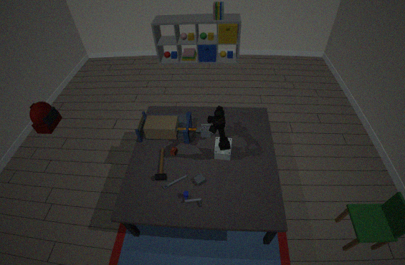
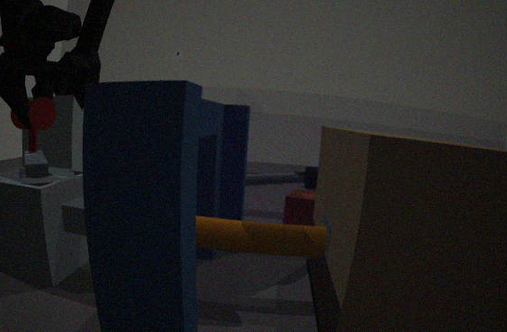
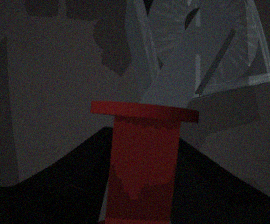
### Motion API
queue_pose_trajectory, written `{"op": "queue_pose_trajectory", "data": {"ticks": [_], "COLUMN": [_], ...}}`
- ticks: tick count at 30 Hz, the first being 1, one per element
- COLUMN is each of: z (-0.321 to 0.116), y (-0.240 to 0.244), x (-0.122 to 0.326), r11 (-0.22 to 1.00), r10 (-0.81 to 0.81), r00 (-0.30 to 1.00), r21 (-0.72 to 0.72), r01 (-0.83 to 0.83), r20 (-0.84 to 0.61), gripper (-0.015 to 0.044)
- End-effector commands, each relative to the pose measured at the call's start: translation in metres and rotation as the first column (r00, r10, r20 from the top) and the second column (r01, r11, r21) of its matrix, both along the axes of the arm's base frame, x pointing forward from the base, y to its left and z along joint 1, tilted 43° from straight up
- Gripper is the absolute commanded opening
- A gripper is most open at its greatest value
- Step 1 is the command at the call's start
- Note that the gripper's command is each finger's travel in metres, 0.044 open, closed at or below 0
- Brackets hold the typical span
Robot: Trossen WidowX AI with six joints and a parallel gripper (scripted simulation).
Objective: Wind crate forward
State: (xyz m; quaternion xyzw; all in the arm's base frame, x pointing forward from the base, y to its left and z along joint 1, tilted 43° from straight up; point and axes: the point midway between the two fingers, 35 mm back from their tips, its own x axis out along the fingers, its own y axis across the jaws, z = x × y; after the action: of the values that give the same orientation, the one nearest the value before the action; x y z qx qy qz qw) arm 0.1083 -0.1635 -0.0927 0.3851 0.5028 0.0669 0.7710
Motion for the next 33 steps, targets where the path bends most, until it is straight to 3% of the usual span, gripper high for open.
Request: {"op": "queue_pose_trajectory", "data": {"ticks": [1, 33], "z": [-0.008, -0.029], "y": [-0.005, -0.028], "x": [-0.006, -0.022], "r11": [1.000, 1.000], "r10": [0.009, 0.009], "r00": [1.000, 1.000], "r21": [-0.011, -0.014], "r01": [-0.009, -0.009], "r20": [-0.016, -0.018], "gripper": [0.0000, 0.0000]}}
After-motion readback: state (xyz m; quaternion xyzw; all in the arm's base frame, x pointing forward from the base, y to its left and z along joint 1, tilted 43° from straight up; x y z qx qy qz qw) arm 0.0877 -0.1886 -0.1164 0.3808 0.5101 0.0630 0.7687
